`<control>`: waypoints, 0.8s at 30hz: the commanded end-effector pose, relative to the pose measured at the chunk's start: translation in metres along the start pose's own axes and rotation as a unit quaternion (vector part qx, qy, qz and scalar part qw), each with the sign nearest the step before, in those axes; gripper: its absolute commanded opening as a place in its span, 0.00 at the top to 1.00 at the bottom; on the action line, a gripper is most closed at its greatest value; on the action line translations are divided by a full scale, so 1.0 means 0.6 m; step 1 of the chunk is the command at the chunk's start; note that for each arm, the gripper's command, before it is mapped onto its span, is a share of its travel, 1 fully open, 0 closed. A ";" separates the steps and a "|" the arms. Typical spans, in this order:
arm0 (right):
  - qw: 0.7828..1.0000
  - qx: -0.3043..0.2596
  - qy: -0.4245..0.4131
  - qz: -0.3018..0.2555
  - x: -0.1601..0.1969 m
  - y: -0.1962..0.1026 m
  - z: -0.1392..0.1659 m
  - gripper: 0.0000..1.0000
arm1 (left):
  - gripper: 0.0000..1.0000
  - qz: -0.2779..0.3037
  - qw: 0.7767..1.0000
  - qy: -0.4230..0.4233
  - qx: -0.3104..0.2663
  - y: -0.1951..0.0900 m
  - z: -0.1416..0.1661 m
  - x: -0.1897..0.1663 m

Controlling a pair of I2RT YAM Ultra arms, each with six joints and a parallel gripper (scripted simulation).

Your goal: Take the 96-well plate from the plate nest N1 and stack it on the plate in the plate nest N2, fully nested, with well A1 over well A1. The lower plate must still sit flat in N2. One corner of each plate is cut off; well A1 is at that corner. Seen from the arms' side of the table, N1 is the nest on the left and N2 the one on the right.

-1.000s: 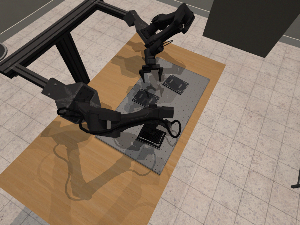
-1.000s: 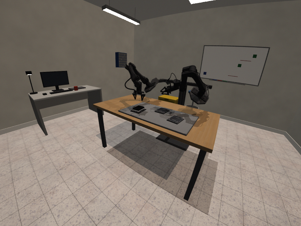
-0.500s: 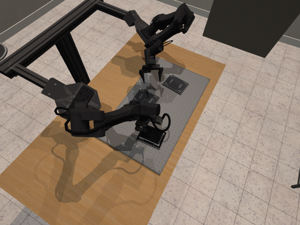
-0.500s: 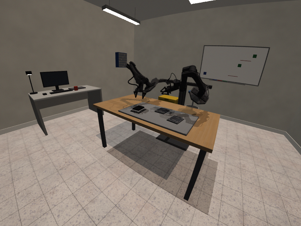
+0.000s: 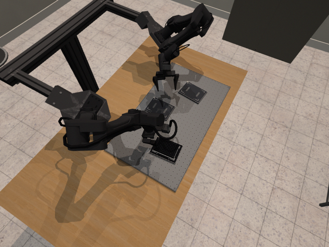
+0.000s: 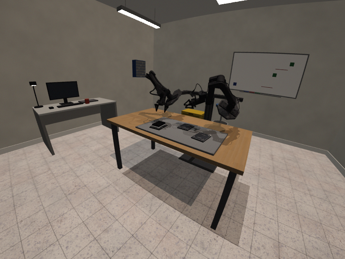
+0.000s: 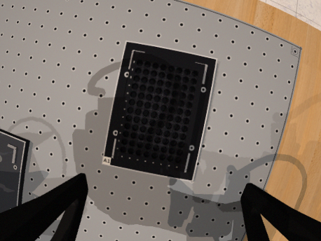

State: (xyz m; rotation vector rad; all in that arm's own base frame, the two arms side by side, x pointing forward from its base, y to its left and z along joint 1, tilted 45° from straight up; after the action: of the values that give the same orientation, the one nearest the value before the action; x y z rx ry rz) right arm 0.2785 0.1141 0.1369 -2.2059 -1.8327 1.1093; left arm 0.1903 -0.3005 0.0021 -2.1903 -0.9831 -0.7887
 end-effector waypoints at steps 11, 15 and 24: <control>1.000 -0.022 0.004 -0.007 0.002 -0.006 -0.011 0.00 | 0.00 0.012 1.000 0.007 -0.008 -0.006 0.003 -0.007; 1.000 -0.022 0.004 -0.007 0.002 -0.006 -0.011 0.00 | 0.00 0.012 1.000 0.007 -0.008 -0.006 0.003 -0.007; 1.000 -0.022 0.004 -0.007 0.002 -0.006 -0.011 0.00 | 0.00 0.012 1.000 0.007 -0.008 -0.006 0.003 -0.007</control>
State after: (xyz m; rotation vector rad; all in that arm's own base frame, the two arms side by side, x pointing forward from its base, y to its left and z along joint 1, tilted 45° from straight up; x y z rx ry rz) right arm 0.2800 0.1155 0.1388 -2.2137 -1.8555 1.0864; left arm 0.1903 -0.3005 0.0021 -2.1904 -0.9833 -0.7889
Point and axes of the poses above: on each arm, the point where the finger pads meet when closed, its own y axis out along the fingers, its own x axis across the jaws, z = x × y, the point moved 9 cm from there along -y, back along the fingers, and after that the axes turned 4 degrees about y, right-handed, at the moved point
